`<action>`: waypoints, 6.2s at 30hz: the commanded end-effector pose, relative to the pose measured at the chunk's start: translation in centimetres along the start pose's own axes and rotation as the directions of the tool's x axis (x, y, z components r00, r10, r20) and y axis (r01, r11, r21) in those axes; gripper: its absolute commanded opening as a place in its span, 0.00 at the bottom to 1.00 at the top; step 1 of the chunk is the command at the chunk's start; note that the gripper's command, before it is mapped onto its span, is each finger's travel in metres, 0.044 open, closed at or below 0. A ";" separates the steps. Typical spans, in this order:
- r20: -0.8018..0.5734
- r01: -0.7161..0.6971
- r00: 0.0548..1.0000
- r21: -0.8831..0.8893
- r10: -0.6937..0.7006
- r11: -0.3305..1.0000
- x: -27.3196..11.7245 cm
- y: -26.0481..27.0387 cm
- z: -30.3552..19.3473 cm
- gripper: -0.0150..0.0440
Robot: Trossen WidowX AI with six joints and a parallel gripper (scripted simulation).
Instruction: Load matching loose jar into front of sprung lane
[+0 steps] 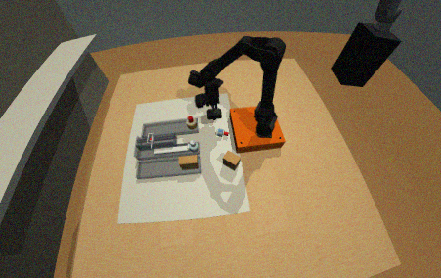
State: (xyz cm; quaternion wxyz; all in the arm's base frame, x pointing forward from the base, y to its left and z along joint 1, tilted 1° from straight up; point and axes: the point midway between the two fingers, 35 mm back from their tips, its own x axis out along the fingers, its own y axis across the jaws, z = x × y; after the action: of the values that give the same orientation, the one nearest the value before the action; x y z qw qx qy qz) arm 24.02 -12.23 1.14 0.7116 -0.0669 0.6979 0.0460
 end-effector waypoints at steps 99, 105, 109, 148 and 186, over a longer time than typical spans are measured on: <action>0.000 -0.016 1.000 0.003 0.016 1.000 -3.0 18.0 6.5 0.25; 0.000 -0.016 1.000 0.003 0.016 1.000 -3.0 18.0 6.8 0.25; 0.001 -0.016 1.000 0.003 0.016 1.000 -3.0 18.0 7.0 0.25; 0.002 -0.016 1.000 0.003 0.016 1.000 -3.1 18.0 8.7 0.25; 0.003 -0.016 1.000 0.003 0.016 1.000 -3.4 18.0 10.3 0.25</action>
State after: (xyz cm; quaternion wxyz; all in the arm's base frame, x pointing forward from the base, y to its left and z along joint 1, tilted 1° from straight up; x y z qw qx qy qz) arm 29.86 6.99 3.48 0.6960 -0.0609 0.7138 0.0483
